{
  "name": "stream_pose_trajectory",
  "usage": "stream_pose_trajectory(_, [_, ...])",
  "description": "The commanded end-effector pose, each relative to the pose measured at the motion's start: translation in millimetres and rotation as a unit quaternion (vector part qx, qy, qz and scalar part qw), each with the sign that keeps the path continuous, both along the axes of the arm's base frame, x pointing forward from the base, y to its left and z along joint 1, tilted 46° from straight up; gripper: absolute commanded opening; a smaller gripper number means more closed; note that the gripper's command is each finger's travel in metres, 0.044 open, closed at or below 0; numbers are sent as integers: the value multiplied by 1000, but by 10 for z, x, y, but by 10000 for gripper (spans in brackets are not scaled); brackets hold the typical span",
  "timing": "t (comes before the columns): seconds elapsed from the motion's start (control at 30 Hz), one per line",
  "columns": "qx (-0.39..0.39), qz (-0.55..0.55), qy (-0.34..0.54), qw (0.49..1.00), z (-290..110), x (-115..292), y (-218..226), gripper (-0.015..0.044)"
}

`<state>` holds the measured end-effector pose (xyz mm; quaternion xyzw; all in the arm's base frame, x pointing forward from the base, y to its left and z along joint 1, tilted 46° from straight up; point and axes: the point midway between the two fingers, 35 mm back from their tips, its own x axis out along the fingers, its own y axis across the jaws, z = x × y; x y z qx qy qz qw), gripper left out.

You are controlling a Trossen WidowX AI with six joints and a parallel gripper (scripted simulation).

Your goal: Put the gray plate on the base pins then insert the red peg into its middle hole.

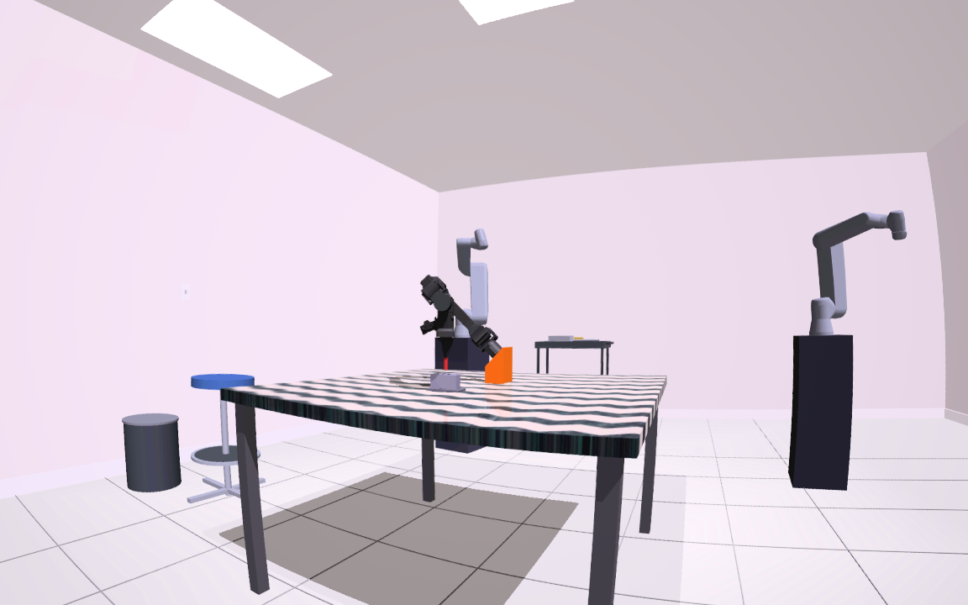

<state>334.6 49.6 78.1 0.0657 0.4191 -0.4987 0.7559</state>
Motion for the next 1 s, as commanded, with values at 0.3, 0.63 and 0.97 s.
stream_pose_trajectory(0.3, [-1,1,0,1000,-60,22,-79,0])
stream_pose_trajectory(0.63, [-1,1,-1,1000,-94,41,-127,0])
stream_pose_trajectory(0.97, [1,-1,-2,1000,-97,43,-117,0])
